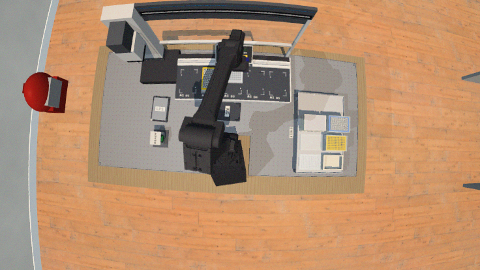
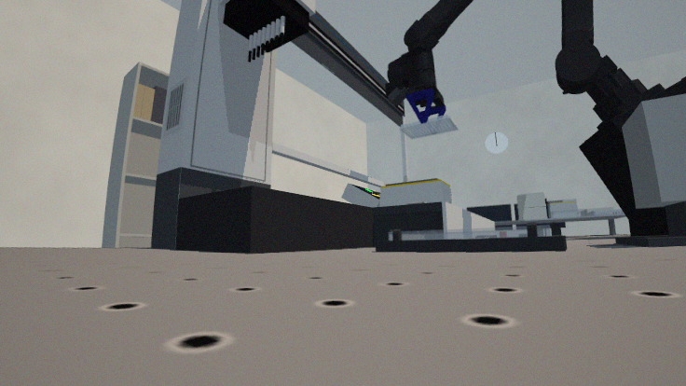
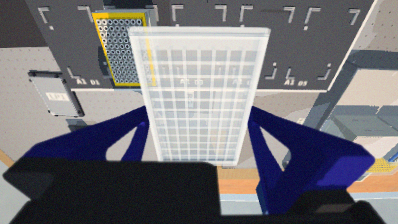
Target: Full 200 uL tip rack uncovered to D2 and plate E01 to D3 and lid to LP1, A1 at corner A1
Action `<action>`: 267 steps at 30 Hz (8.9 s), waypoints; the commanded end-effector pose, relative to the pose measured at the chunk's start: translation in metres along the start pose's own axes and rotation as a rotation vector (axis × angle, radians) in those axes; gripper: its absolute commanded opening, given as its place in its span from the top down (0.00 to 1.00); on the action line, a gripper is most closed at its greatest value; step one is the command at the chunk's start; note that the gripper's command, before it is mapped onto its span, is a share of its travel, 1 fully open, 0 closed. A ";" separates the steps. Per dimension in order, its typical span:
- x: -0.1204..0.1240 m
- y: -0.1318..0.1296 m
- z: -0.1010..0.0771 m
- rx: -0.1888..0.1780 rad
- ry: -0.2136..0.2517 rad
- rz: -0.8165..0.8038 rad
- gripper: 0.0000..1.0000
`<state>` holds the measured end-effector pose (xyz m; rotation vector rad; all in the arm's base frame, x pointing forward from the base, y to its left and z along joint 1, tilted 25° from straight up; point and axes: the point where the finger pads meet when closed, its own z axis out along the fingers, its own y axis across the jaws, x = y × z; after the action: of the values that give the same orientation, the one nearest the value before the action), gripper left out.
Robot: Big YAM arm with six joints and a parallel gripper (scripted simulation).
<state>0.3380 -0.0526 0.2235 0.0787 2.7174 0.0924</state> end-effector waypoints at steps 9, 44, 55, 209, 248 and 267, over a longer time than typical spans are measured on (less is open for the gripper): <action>-0.030 0.001 -0.023 0.010 -0.071 -0.006 1.00; -0.008 0.002 0.031 0.002 -0.018 0.000 1.00; -0.008 0.001 0.045 0.005 -0.031 0.003 1.00; -0.016 0.000 0.212 0.005 -0.034 0.003 1.00; -0.015 -0.001 0.217 0.004 -0.035 -0.002 0.00; -0.015 -0.001 0.217 0.004 -0.035 -0.002 0.00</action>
<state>0.4321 -0.0416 0.0225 0.0776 2.7116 0.0900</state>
